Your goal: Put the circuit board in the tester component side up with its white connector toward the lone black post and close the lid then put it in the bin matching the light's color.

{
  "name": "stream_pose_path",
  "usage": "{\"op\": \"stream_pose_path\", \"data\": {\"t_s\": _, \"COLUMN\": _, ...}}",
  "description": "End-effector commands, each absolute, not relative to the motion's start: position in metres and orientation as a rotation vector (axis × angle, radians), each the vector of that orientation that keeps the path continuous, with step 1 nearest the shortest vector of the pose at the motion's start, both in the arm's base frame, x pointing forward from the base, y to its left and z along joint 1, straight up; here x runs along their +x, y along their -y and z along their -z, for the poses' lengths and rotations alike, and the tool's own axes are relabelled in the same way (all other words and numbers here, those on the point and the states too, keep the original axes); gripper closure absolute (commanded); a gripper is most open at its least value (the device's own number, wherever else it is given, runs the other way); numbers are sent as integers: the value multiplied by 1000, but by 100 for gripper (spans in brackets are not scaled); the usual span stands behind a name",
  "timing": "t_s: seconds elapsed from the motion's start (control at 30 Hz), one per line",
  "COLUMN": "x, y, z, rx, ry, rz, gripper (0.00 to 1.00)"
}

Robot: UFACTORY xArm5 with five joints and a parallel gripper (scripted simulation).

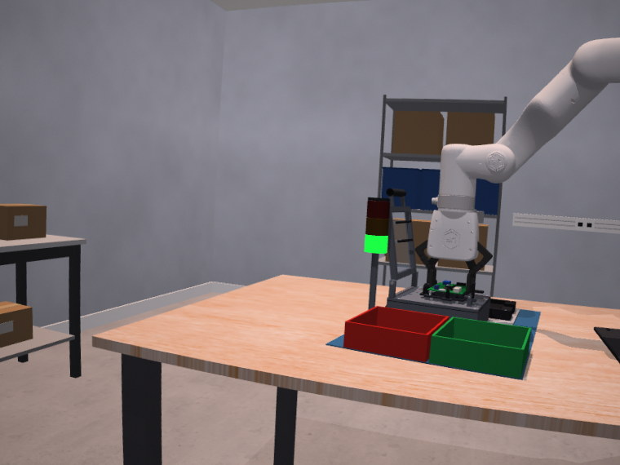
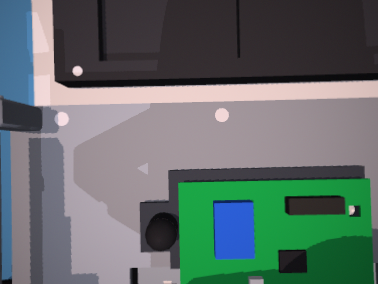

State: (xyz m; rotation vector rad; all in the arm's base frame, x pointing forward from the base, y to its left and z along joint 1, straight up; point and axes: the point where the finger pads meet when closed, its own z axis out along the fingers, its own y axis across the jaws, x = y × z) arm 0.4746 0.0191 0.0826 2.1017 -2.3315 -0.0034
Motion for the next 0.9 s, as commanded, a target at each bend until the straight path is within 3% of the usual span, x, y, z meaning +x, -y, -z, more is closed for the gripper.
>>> {"op": "stream_pose_path", "data": {"t_s": 0.0, "x": 476, "y": -19, "z": -86, "rx": 2104, "ry": 2334, "rz": -1, "gripper": 21}}
{"op": "stream_pose_path", "data": {"t_s": 0.87, "x": 476, "y": -19, "z": -91, "rx": 2104, "ry": 2334, "rz": -1, "gripper": 21}}
